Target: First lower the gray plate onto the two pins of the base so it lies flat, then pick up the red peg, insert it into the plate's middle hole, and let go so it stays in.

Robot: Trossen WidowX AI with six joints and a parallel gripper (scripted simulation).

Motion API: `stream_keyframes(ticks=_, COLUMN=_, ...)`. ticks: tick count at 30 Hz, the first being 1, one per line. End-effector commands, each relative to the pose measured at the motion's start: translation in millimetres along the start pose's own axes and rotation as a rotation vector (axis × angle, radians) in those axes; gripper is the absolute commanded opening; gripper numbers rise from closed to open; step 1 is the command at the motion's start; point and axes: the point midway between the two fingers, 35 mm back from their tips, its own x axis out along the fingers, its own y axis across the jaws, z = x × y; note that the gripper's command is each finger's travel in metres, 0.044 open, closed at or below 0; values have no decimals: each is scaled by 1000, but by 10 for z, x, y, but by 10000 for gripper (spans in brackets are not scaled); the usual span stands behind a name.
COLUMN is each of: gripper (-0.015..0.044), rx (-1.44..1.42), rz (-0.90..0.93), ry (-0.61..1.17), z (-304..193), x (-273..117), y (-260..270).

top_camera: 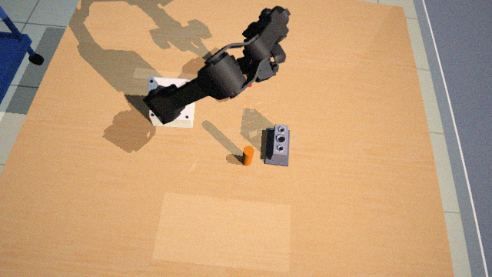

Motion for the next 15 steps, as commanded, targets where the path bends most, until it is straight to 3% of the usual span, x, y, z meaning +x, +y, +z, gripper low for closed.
stream_keyframes(ticks=1, gripper=0, rx=11, rz=13, ry=7, z=3, x=-167, y=28)
stream_keyframes(ticks=12, gripper=0, rx=11, rz=12, ry=7, z=-4, x=-518, y=31)
stream_keyframes(ticks=15, gripper=0, rx=0, rz=2, ry=3, z=32, x=-385, y=35)
